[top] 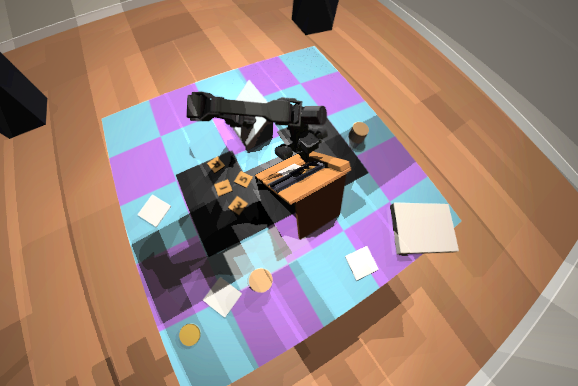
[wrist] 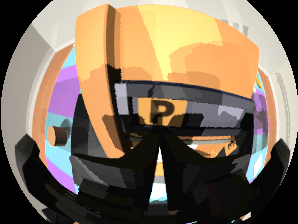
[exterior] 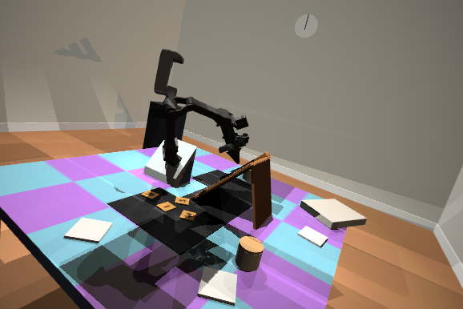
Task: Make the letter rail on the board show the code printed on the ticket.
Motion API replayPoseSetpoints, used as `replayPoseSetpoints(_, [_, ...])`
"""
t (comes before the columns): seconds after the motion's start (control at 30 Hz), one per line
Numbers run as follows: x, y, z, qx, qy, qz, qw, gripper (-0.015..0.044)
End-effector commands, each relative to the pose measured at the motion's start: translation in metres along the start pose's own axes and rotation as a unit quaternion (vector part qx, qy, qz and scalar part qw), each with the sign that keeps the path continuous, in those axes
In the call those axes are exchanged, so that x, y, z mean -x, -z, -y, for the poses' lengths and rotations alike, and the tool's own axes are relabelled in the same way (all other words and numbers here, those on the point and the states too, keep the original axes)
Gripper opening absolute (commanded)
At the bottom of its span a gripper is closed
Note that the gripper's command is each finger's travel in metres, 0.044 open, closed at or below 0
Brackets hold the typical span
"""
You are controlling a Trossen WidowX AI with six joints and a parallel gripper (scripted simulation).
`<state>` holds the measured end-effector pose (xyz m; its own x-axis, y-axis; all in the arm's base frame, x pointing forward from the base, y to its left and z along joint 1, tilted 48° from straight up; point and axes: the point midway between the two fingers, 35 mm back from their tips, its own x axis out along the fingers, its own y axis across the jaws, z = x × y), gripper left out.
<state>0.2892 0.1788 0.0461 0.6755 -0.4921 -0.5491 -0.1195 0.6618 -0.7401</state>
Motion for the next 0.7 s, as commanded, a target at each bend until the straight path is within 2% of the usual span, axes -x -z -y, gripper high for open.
replayPoseSetpoints(0.0, [-0.004, -0.011, 0.013, -0.011, -0.006, -0.112, 0.994, 0.0000])
replayPoseSetpoints(0.2, [-0.001, -0.014, 0.038, -0.024, 0.008, -0.228, 0.973, 0.0000])
replayPoseSetpoints(0.67, [-0.001, -0.014, 0.038, -0.024, 0.008, -0.232, 0.972, 0.0000])
